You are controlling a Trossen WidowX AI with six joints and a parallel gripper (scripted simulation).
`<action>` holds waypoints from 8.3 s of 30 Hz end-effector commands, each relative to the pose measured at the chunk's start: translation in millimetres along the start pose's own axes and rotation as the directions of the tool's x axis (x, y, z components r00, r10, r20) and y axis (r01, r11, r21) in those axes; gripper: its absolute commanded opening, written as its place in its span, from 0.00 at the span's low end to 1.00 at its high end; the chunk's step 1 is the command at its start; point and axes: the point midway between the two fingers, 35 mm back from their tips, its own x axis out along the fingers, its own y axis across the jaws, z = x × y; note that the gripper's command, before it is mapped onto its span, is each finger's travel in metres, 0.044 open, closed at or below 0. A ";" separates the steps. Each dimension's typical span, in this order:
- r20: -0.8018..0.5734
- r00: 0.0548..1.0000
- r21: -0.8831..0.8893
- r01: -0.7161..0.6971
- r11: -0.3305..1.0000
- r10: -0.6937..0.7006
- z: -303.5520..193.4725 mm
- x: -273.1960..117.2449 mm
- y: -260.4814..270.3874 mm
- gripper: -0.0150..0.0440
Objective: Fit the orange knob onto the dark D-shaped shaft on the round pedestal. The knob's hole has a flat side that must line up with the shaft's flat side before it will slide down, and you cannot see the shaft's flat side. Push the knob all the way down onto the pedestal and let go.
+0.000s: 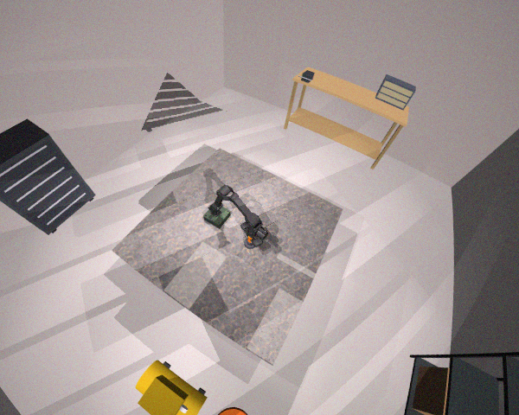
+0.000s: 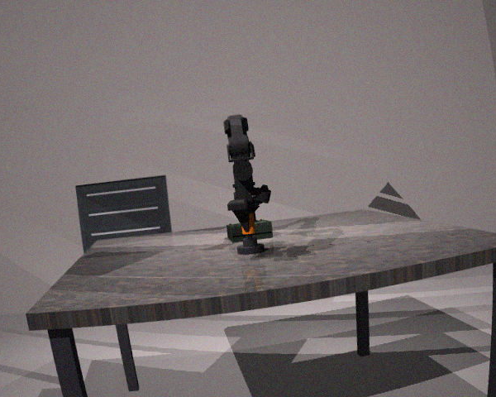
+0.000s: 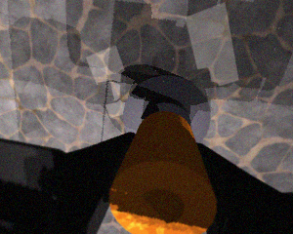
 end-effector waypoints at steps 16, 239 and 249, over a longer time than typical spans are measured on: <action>-0.001 1.000 -0.004 0.002 1.000 -0.002 -0.9 -1.2 2.7 0.25; -0.001 1.000 -0.869 0.000 0.494 -0.002 0.0 -1.8 -0.7 0.25; -0.002 1.000 -0.893 -0.001 0.450 -0.001 -0.2 -2.4 3.2 0.25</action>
